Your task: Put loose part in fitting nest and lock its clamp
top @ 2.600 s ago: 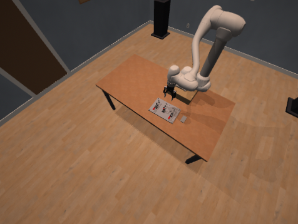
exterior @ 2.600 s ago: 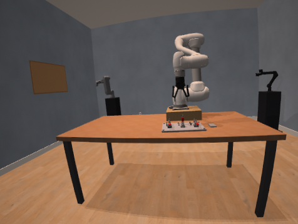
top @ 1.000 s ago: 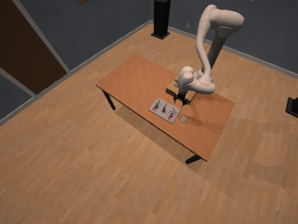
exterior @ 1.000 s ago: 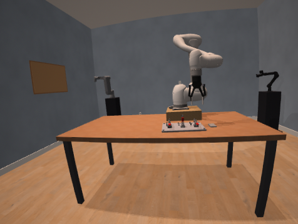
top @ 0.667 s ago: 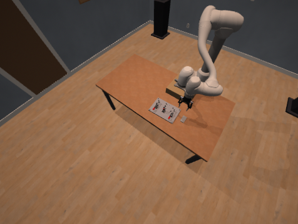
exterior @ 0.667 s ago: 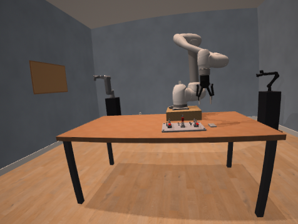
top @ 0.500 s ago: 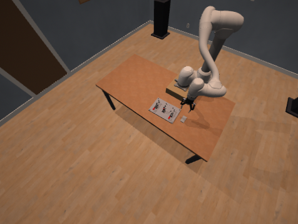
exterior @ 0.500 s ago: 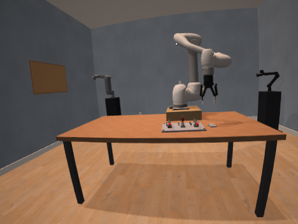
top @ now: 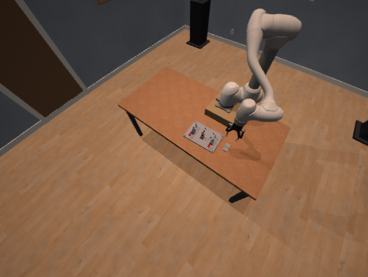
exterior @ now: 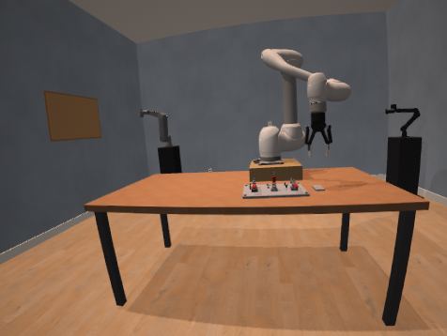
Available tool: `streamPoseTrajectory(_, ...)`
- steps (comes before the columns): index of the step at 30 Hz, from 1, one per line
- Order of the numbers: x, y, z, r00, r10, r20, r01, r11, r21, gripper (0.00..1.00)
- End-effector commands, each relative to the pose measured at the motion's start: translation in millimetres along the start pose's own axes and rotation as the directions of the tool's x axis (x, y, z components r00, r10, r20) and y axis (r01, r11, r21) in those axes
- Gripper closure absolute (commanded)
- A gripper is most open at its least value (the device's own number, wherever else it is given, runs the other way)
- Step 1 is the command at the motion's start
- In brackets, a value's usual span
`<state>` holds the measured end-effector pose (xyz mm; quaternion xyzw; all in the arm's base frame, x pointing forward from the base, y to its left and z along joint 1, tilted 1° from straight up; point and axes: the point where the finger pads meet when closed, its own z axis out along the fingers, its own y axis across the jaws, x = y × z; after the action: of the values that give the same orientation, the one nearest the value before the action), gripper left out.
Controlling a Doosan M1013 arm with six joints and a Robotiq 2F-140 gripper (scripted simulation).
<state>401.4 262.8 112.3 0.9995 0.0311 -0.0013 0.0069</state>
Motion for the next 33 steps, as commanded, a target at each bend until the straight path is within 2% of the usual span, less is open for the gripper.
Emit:
streamPoseTrajectory(1, 0.0, -0.3, 0.0, 1.0, 0.0, 0.0, 0.0, 1.0, 0.0, 0.38)
streamPoseTrajectory(33, 0.0, -0.3, 0.0, 1.0, 0.021, 0.0, -0.021, 1.0, 0.0, 0.38)
